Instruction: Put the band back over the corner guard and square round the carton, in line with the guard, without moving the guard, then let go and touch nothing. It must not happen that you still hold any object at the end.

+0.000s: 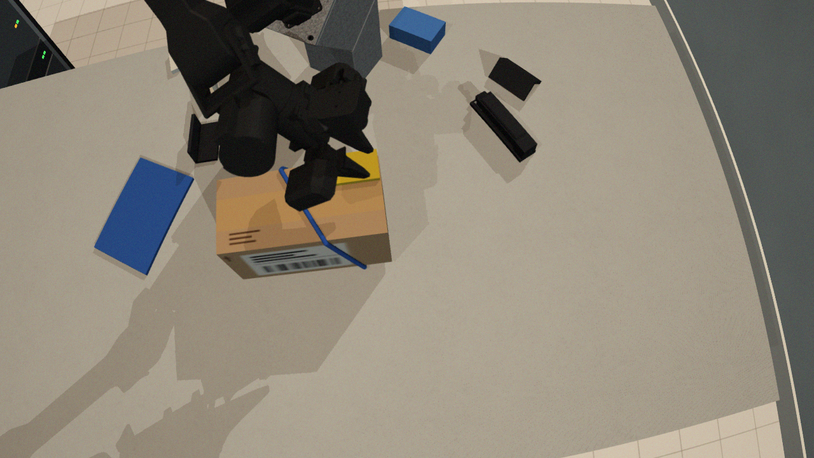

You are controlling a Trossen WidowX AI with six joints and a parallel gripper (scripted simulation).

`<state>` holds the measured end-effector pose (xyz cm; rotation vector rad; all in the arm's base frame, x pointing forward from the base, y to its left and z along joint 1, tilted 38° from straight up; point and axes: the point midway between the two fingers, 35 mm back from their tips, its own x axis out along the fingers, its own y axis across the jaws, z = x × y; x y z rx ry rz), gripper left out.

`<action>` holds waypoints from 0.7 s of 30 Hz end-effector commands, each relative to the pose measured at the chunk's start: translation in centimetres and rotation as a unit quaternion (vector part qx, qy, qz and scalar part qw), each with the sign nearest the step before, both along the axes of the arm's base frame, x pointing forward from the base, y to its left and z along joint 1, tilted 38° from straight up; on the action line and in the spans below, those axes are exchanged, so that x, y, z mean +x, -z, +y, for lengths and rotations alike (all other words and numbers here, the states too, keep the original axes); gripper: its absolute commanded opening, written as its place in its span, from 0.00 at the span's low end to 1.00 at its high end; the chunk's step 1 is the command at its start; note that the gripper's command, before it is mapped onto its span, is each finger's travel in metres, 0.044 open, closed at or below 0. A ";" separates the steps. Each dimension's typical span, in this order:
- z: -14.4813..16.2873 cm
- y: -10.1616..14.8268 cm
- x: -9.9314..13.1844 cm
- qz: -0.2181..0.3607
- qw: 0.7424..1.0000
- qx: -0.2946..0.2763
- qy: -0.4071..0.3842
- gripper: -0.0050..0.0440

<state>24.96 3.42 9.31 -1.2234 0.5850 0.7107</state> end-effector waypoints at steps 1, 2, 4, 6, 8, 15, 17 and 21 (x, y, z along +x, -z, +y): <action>-2.6 -0.1 -0.4 0.037 0.990 -0.002 0.134 0.34; -3.2 0.0 -0.6 0.043 0.985 -0.001 0.164 0.34; -3.2 0.0 -0.6 0.043 0.985 -0.001 0.164 0.34; -5.0 -0.1 -1.4 0.055 0.964 0.002 0.259 0.34; -6.3 -0.2 -2.0 0.058 0.947 -0.001 0.317 0.34; -9.6 -1.1 -3.9 0.040 0.867 0.006 0.496 0.34; -9.7 -1.1 -4.0 0.038 0.864 0.005 0.502 0.34; -9.7 -1.1 -4.0 0.038 0.864 0.005 0.502 0.34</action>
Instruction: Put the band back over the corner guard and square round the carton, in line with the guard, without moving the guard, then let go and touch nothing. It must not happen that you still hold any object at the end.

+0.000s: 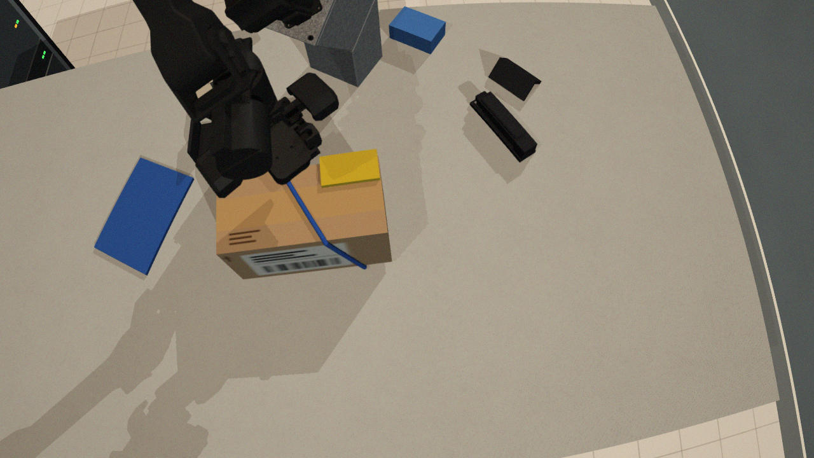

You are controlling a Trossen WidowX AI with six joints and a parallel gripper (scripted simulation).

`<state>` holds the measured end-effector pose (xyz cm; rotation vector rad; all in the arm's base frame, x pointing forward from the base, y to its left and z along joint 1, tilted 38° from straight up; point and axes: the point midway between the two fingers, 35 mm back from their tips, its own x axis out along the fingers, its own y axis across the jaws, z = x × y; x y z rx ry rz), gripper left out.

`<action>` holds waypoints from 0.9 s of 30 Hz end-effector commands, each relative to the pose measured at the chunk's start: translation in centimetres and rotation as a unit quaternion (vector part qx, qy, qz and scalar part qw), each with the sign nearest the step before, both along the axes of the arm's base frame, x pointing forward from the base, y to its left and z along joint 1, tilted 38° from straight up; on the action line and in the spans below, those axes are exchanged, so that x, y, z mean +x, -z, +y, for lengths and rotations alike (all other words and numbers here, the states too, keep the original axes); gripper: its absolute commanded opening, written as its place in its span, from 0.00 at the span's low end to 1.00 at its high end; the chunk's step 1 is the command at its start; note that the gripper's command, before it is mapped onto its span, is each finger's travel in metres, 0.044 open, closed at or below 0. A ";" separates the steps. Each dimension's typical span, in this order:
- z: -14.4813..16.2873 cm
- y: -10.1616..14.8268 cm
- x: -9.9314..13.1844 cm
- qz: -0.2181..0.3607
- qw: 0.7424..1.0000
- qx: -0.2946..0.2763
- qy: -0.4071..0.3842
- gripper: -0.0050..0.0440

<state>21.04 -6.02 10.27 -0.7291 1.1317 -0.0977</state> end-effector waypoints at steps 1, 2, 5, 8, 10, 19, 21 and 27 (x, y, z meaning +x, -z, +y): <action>-0.3 -0.1 -0.1 0.003 1.000 -0.003 0.021 0.34; -0.3 -0.1 -0.1 0.003 1.000 -0.003 0.021 0.34; -0.4 0.0 0.0 0.003 1.000 -0.003 0.021 0.34; -0.6 0.4 0.3 0.003 1.000 -0.003 0.021 0.34; -0.7 0.7 0.4 0.003 1.000 -0.003 0.021 0.34; -1.2 1.6 0.9 0.003 1.000 -0.003 0.021 0.34; -1.4 1.8 1.1 0.003 1.000 -0.003 0.021 0.34; -1.9 2.6 1.4 0.003 1.000 -0.003 0.021 0.34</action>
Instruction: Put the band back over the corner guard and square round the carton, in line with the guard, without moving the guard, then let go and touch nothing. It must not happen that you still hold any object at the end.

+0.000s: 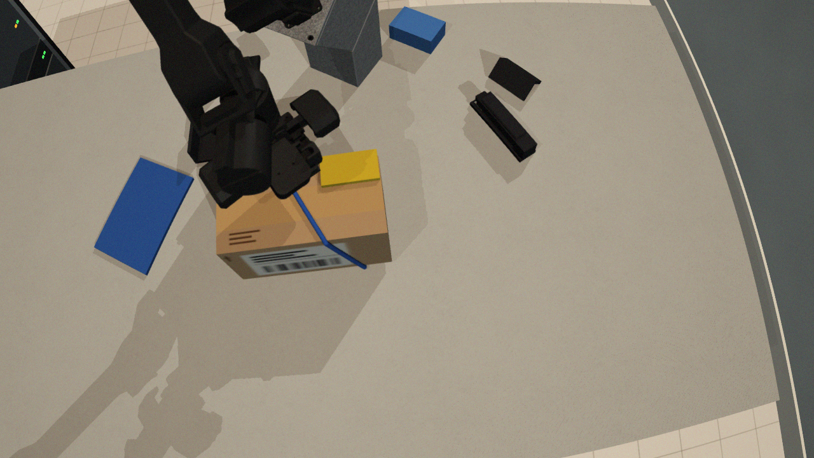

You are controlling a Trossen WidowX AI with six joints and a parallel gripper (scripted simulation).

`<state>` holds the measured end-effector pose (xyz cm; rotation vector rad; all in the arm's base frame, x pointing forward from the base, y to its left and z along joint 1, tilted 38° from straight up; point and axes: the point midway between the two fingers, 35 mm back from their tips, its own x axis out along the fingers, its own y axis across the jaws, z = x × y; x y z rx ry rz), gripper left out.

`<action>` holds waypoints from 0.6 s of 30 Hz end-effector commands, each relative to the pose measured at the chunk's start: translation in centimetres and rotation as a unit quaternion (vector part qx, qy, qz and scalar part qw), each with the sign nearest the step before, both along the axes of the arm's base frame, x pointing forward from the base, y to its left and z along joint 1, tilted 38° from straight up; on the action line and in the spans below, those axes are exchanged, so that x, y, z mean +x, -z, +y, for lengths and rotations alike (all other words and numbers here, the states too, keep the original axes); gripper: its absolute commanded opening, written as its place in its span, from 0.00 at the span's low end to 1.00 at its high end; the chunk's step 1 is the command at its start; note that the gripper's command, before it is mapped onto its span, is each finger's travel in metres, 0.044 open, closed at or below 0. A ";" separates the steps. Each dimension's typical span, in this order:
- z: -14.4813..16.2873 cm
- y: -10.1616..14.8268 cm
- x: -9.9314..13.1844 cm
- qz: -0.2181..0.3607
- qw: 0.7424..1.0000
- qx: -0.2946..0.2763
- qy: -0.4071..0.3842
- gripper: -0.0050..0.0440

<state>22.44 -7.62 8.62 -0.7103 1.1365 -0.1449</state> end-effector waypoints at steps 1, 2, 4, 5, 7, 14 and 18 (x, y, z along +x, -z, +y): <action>-0.3 1.1 0.1 0.009 1.000 0.002 -0.002 0.34; -0.4 1.2 0.1 0.009 1.000 0.002 -0.002 0.34; -0.5 1.3 0.2 0.009 1.000 0.002 -0.002 0.34; -0.5 1.3 0.2 0.009 1.000 0.002 -0.002 0.34; -0.5 1.3 0.2 0.009 1.000 0.002 -0.002 0.34; -0.5 1.3 0.2 0.009 1.000 0.002 -0.002 0.34; -0.5 1.0 0.2 0.005 1.000 0.000 0.001 0.28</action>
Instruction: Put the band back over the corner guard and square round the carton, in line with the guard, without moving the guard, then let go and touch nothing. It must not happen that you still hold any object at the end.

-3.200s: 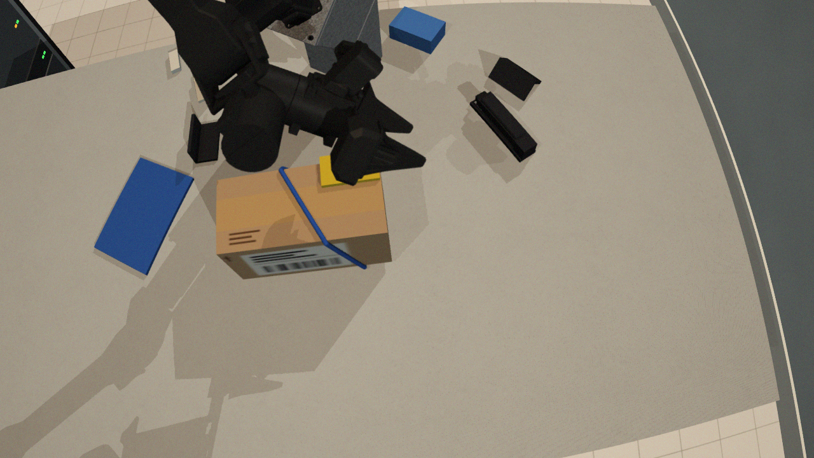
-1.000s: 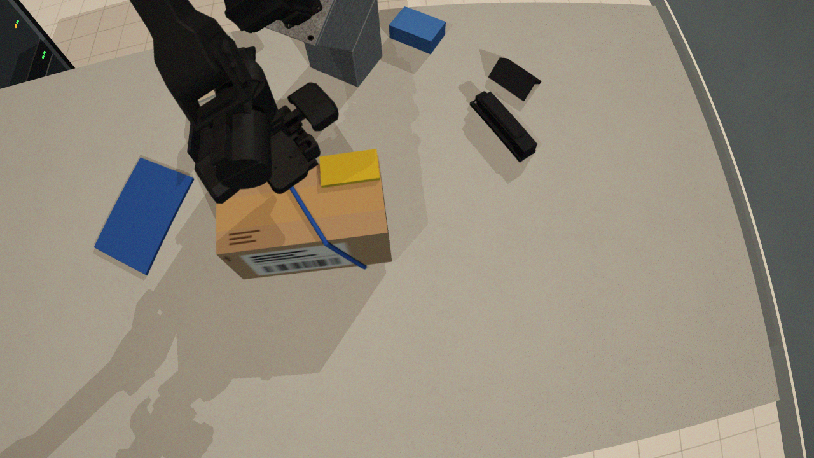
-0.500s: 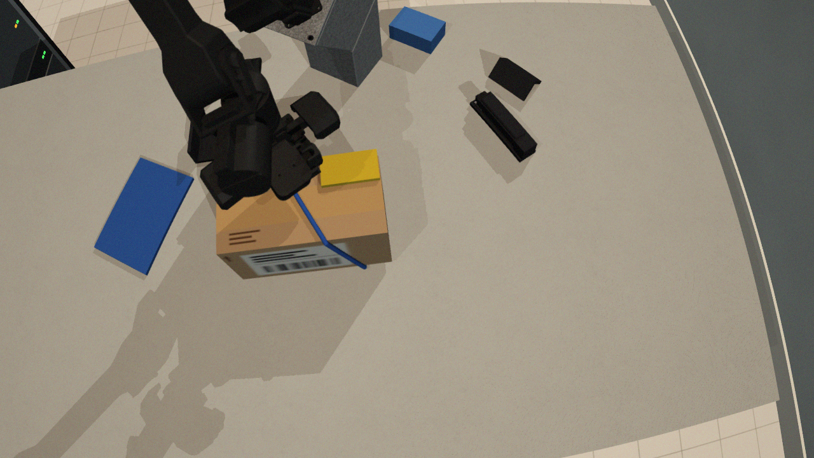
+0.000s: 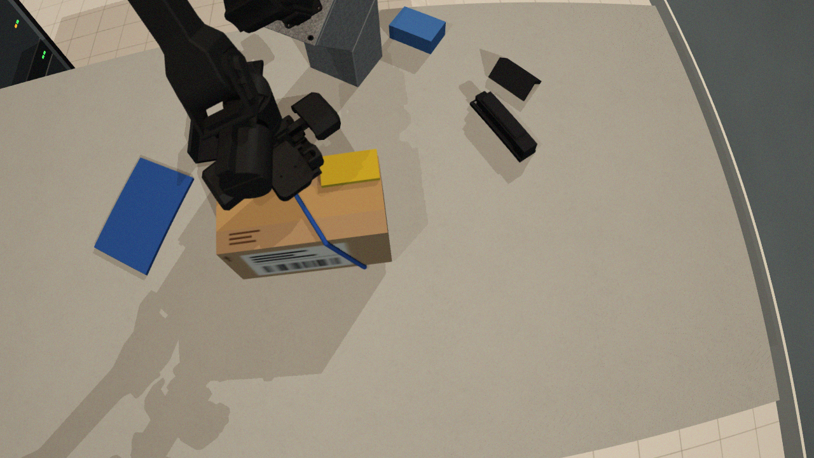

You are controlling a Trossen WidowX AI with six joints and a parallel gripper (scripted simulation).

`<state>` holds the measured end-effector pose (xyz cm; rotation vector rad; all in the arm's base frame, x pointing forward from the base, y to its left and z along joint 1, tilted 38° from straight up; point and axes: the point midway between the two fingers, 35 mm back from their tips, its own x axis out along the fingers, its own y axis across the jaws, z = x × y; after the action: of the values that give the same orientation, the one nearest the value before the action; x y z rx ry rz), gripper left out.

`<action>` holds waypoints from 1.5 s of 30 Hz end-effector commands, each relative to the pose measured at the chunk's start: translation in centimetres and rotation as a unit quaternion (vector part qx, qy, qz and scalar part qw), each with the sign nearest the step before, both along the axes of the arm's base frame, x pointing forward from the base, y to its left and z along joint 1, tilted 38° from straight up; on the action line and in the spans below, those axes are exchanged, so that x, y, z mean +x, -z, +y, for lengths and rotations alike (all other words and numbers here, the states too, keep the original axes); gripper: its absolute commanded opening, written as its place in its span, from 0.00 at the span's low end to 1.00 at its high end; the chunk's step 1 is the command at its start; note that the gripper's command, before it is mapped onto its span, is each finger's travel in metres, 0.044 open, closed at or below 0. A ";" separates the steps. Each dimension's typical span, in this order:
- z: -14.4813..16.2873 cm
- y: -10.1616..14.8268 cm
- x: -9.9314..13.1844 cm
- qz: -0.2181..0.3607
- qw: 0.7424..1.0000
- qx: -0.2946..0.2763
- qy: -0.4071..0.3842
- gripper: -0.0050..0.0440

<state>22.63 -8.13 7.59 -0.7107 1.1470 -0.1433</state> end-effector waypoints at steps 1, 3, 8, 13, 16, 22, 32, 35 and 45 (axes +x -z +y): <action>0.0 0.0 0.0 0.000 1.000 0.000 0.000 0.27; 0.0 0.0 0.0 0.000 1.000 0.000 0.000 0.24; 0.0 0.0 0.0 0.000 1.000 0.000 0.000 0.20; 0.0 0.0 0.0 0.000 1.000 0.000 0.000 0.13; 0.0 0.0 0.0 0.000 1.000 0.000 0.000 0.10; 0.0 0.0 0.0 0.000 1.000 0.000 0.000 0.10; 1.1 -2.0 -1.1 0.004 1.000 0.002 -0.003 0.10; 1.1 -2.0 -1.1 0.004 1.000 0.002 -0.003 0.10; 1.1 -1.9 -1.3 0.004 1.000 0.002 -0.003 0.10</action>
<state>21.52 -6.96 9.24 -0.7071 1.1581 -0.1268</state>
